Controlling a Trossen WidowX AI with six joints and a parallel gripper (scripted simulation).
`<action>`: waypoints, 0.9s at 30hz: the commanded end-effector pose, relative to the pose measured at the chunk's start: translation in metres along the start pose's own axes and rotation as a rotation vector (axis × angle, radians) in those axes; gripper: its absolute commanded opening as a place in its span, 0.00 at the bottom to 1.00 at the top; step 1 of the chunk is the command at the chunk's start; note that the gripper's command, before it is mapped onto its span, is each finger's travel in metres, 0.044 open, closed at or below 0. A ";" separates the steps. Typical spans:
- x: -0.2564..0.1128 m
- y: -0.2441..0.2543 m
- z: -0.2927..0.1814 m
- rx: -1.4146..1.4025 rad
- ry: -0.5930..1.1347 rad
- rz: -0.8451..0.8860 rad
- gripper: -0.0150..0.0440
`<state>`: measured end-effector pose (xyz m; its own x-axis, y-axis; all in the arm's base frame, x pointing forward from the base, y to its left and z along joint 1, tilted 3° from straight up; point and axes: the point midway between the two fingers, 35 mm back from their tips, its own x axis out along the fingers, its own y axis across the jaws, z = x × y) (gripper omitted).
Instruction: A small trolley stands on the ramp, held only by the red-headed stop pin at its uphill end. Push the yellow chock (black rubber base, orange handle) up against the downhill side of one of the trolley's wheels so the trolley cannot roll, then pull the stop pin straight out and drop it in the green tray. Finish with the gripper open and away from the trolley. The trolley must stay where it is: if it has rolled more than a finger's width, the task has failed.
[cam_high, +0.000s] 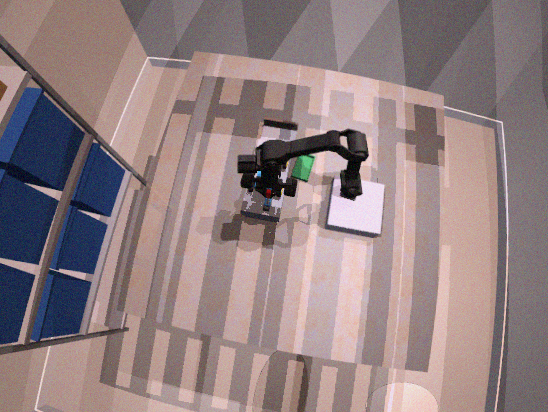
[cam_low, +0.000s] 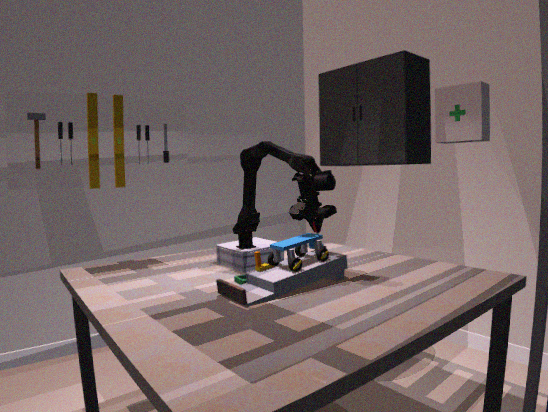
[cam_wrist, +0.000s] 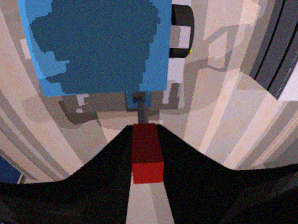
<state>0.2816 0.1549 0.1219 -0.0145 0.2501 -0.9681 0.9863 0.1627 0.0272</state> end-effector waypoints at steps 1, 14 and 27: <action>-0.004 0.002 -0.003 -0.004 0.009 0.007 0.25; -0.007 0.003 -0.005 -0.004 0.009 0.007 0.25; -0.005 0.003 -0.014 -0.004 0.010 0.007 0.25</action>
<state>0.2825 0.1597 0.1287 -0.0146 0.2514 -0.9678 0.9859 0.1650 0.0280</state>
